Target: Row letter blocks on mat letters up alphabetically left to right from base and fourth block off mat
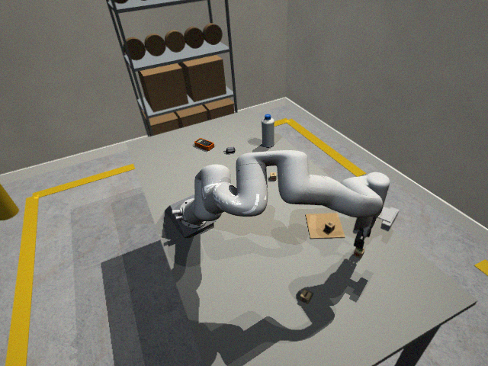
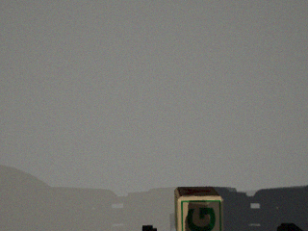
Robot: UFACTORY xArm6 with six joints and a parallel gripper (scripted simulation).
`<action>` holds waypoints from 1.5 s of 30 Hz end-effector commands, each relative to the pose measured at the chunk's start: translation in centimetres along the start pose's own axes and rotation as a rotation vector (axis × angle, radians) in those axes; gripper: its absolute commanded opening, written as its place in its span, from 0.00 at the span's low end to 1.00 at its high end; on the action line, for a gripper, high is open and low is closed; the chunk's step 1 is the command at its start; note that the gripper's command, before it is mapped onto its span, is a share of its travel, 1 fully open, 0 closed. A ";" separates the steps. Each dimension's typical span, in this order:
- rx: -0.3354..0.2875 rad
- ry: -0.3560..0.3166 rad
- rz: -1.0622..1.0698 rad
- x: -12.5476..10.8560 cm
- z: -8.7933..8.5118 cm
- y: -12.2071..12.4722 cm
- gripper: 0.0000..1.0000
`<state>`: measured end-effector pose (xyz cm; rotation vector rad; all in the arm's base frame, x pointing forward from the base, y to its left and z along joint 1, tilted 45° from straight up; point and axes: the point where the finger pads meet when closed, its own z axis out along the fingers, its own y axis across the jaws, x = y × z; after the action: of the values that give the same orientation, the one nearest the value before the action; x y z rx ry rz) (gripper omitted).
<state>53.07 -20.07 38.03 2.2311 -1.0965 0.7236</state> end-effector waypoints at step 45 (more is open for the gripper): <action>0.002 0.003 0.001 0.2 3.5 0.0 0.69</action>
<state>53.91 -22.57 35.49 2.2311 -1.0964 0.7239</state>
